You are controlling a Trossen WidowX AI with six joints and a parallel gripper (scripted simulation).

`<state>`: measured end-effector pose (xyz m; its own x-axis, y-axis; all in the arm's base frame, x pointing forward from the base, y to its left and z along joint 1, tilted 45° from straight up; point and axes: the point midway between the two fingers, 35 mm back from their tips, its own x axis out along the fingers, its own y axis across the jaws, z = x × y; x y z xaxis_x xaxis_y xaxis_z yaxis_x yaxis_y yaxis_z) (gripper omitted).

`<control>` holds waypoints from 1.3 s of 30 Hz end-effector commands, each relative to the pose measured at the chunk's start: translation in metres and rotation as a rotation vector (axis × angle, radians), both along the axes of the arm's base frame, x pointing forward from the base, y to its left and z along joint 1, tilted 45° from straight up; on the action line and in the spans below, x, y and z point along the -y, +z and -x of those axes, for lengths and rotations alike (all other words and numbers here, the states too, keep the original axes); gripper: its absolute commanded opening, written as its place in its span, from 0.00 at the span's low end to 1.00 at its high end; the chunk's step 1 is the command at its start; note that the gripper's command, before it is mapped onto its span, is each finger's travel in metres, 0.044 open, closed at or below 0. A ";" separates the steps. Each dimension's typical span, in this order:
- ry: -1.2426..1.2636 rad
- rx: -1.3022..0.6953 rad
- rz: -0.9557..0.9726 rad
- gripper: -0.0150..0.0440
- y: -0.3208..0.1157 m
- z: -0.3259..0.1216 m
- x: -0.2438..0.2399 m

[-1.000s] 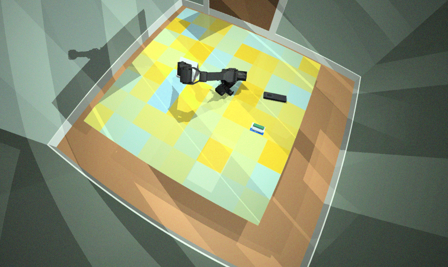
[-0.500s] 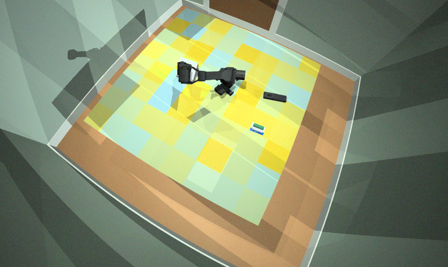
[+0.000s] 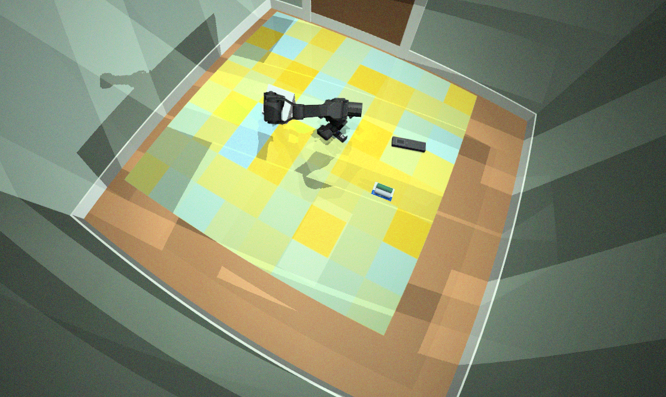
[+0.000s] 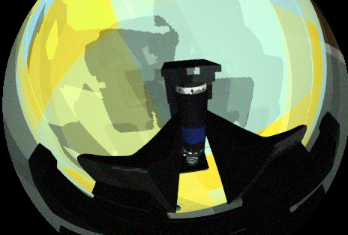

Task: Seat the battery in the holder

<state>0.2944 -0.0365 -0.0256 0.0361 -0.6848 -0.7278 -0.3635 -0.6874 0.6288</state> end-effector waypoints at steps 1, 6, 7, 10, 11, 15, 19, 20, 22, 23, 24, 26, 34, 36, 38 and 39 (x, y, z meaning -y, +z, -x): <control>-0.004 0.004 -0.001 0.37 0.000 0.003 0.000; -0.004 0.003 0.000 0.37 0.000 0.003 0.000; -0.004 0.003 0.000 0.37 0.000 0.003 0.000; -0.004 0.003 0.000 0.37 0.000 0.003 0.000; -0.004 0.003 0.000 0.37 0.000 0.003 0.000; -0.004 0.003 0.000 0.45 0.000 0.003 0.000; -0.004 0.003 0.000 0.54 0.000 0.003 0.000; -0.004 0.003 0.000 0.54 0.001 0.003 -0.001; -0.003 0.002 0.000 0.54 0.003 0.003 -0.003; -0.003 0.002 0.000 0.54 0.004 0.003 -0.004; -0.003 0.002 0.000 0.54 0.005 0.003 -0.005; -0.002 0.001 0.000 0.54 0.008 0.002 -0.008; 0.004 -0.008 0.004 0.63 0.011 0.002 -0.014; 0.003 -0.005 0.000 0.72 0.023 0.000 -0.027; 0.002 -0.003 -0.002 0.80 0.036 0.000 -0.041; 0.001 -0.003 -0.003 0.85 0.043 0.000 -0.047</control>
